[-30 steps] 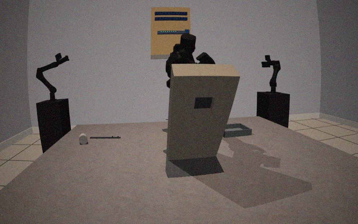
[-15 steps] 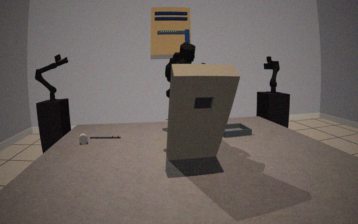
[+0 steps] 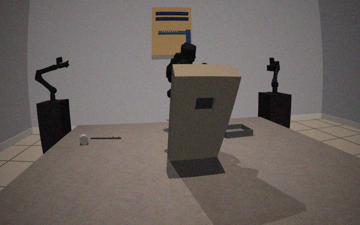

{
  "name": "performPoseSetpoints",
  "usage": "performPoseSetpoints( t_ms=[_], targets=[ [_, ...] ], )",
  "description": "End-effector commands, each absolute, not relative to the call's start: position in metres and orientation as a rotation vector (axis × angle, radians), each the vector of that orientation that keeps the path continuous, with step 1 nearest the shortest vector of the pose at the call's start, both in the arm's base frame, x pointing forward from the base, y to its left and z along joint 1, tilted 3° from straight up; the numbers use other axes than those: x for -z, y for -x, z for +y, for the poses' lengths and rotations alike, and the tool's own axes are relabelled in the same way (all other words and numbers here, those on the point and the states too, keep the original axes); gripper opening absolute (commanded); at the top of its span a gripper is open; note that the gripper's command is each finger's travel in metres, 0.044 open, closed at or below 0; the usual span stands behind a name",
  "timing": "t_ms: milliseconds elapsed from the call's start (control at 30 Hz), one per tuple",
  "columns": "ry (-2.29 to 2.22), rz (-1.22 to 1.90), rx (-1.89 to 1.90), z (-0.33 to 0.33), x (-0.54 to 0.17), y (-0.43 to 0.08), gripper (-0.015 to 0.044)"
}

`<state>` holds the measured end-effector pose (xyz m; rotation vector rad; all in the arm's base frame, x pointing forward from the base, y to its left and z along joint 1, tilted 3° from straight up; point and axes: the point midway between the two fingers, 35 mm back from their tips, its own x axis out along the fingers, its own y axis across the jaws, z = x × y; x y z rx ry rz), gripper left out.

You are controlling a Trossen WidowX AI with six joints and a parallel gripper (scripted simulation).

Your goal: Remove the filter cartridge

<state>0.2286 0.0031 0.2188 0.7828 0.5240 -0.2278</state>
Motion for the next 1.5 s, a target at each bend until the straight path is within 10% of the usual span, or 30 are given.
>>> performPoseSetpoints(
  t_ms=[0,500,900,1067,1467],
  targets=[
    [-0.788,0.519,0.225,0.003,-0.221,-0.229,0.0107],
    [-0.789,0.515,0.223,0.004,-0.284,-0.258,0.0107],
    [-0.785,0.508,0.223,0.004,-0.361,-0.251,0.0422],
    [-0.431,0.719,0.168,0.007,-0.303,-0.243,0.0305],
    [0.010,0.982,0.001,0.009,-0.234,-0.220,0.0305]
  ],
)
